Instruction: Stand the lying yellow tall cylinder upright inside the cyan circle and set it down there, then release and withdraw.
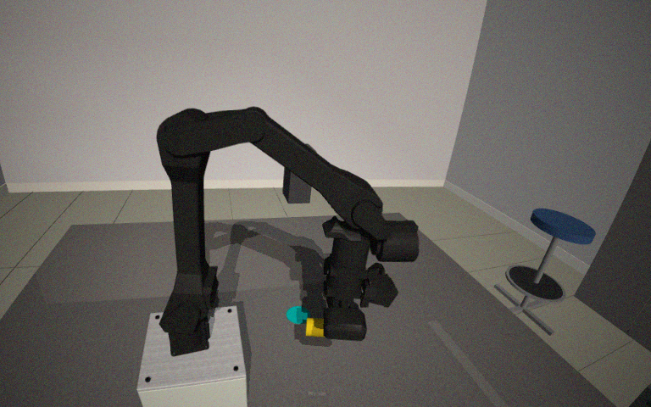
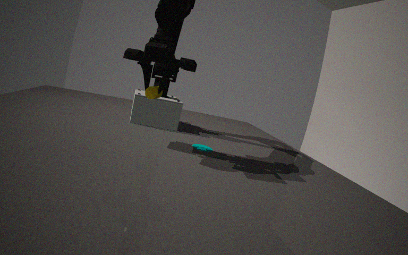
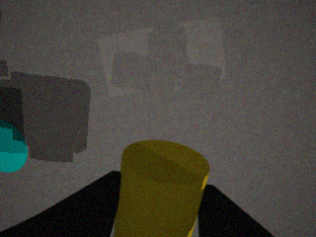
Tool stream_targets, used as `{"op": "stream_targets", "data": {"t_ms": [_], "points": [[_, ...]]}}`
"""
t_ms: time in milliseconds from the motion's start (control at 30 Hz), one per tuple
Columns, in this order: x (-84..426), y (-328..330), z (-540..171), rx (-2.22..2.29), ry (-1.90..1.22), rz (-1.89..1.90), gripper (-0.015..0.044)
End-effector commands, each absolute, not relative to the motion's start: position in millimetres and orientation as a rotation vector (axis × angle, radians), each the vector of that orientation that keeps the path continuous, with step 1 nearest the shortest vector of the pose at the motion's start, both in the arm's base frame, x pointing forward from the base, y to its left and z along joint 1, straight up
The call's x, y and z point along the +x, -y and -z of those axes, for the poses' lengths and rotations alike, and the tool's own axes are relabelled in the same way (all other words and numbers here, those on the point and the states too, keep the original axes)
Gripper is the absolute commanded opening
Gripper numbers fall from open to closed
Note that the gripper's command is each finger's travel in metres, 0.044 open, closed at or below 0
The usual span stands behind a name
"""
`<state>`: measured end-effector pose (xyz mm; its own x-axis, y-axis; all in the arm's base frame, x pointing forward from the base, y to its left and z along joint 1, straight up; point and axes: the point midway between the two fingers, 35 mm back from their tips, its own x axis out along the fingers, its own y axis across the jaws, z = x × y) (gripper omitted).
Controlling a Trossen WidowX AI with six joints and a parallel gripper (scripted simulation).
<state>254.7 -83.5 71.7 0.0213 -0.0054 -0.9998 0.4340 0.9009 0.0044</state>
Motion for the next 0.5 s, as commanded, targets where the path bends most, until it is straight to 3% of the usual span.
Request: {"op": "stream_targets", "data": {"t_ms": [0,467], "points": [[259,74,-73,0.357,-1.518,0.353,0.0105],[269,29,-76,0.379,-1.516,0.367,0.0105]]}}
